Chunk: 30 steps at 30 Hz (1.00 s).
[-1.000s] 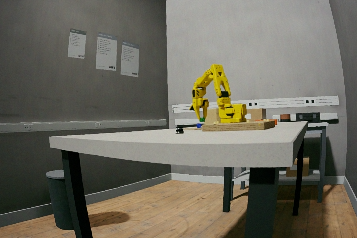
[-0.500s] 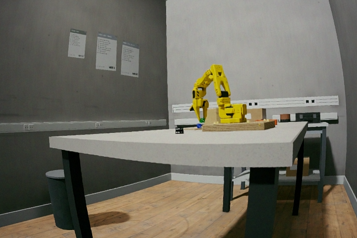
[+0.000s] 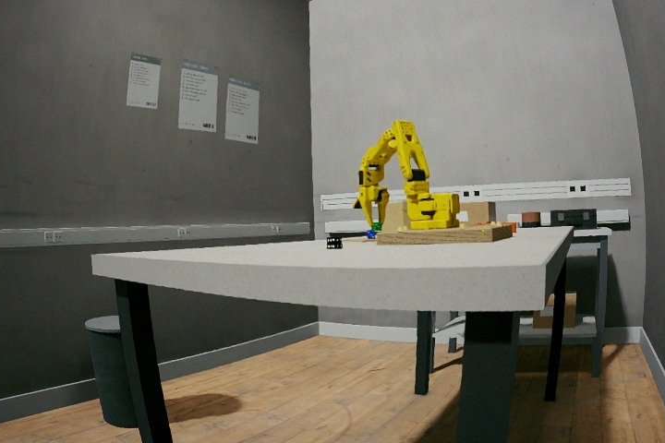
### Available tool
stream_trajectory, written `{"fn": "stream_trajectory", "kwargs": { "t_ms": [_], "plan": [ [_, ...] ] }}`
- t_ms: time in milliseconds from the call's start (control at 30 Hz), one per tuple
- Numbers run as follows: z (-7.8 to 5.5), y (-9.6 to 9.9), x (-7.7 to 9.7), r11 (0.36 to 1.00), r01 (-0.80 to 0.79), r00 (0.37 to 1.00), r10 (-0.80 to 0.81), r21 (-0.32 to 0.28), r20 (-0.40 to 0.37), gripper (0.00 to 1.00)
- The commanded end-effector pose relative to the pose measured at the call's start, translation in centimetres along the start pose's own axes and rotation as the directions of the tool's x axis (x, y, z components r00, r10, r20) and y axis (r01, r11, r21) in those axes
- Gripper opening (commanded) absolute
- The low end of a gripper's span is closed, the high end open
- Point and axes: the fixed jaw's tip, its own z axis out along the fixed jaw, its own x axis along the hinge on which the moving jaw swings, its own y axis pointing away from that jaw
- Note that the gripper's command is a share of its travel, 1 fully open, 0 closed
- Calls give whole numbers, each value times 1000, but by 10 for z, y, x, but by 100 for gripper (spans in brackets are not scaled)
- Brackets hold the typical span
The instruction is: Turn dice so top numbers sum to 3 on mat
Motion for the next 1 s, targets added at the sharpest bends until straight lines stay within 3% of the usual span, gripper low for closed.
{"fn": "stream_trajectory", "kwargs": {
  "t_ms": [0, 967],
  "plan": [
    [6, -1, 5, 1000, 3, 1000, -3, -1, -27, 0],
    [18, -1, 5, 1000, 3, 1000, -3, -1, -27, 0]
  ]
}}
